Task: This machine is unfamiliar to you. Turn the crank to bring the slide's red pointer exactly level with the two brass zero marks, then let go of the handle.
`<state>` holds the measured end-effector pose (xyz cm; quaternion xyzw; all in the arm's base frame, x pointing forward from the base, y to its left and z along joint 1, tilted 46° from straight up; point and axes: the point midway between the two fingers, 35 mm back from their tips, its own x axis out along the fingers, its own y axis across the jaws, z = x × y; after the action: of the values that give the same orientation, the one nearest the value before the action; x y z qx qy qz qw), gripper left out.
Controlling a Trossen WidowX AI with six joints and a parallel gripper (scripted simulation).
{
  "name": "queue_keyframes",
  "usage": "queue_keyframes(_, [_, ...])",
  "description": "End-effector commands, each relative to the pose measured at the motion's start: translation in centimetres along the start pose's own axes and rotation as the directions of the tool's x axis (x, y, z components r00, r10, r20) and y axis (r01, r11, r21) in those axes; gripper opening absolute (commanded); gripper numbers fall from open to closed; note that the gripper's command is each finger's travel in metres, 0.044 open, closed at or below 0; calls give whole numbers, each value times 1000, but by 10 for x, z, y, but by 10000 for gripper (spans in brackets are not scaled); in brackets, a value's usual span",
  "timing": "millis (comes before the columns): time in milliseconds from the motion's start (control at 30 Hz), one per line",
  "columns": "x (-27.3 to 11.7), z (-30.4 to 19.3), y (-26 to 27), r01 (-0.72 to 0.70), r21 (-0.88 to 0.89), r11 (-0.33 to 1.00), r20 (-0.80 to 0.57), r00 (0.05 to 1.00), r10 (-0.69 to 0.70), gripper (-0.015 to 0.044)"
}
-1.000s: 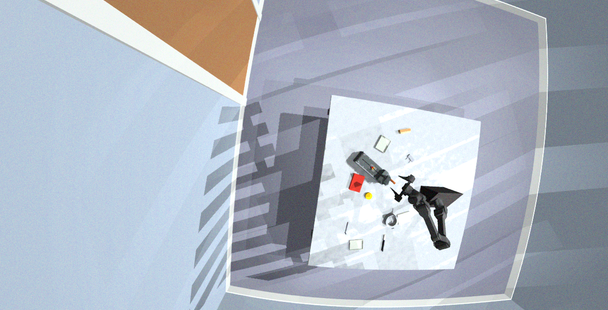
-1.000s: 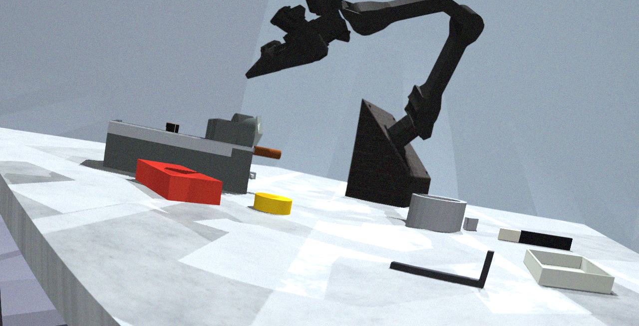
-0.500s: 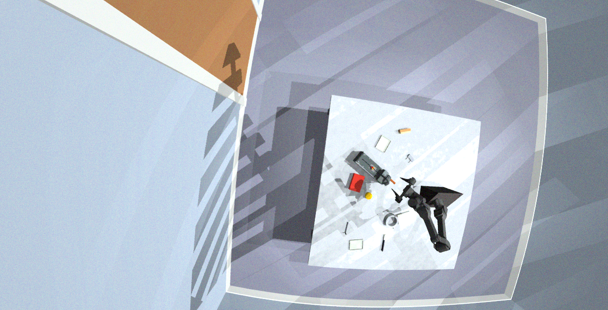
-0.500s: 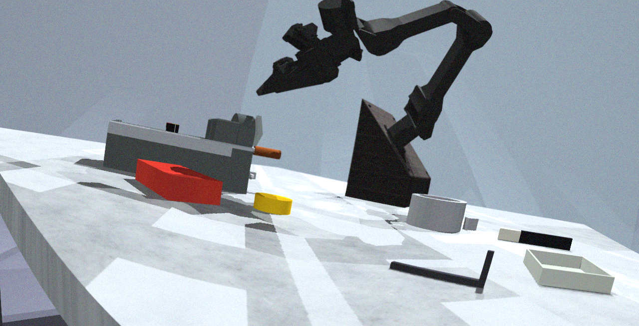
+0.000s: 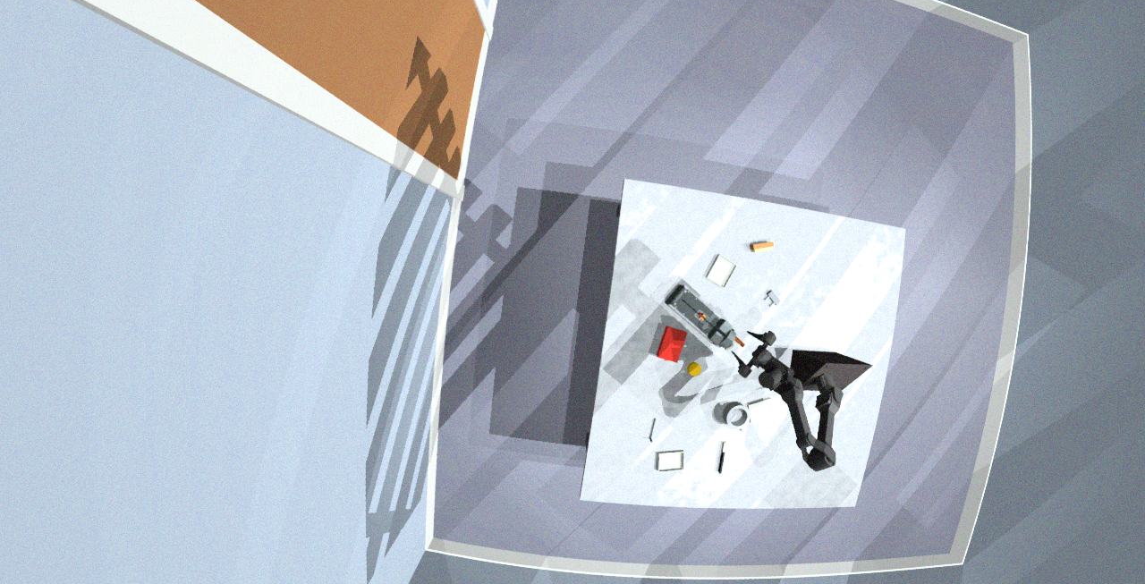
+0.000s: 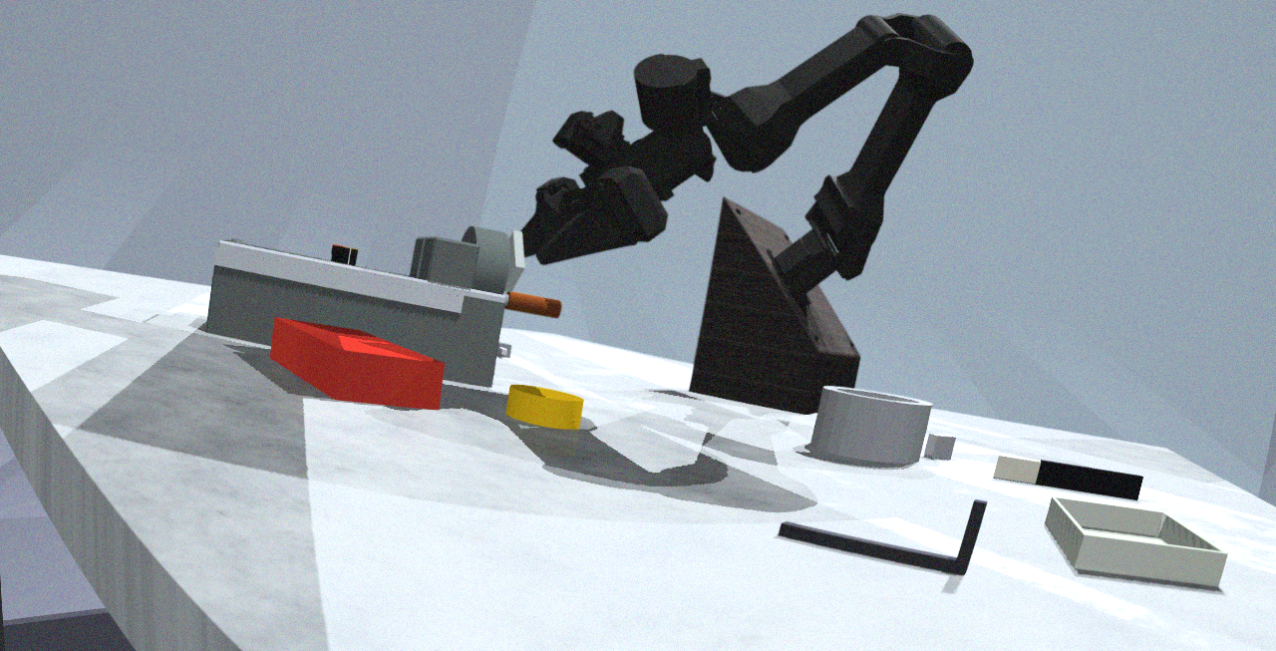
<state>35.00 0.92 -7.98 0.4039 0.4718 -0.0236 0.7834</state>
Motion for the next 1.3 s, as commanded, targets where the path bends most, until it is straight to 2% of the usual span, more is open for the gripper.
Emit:
queue_keyframes(0, [4, -6, -3, 9, 10, 1000, -6, 1000, -9, 440])
queue_keyframes(1200, [42, -47, -3, 7, 12, 1000, -8, 1000, -7, 440])
queue_keyframes(1267, [42, -47, -3, 7, 12, 1000, -8, 1000, -7, 387])
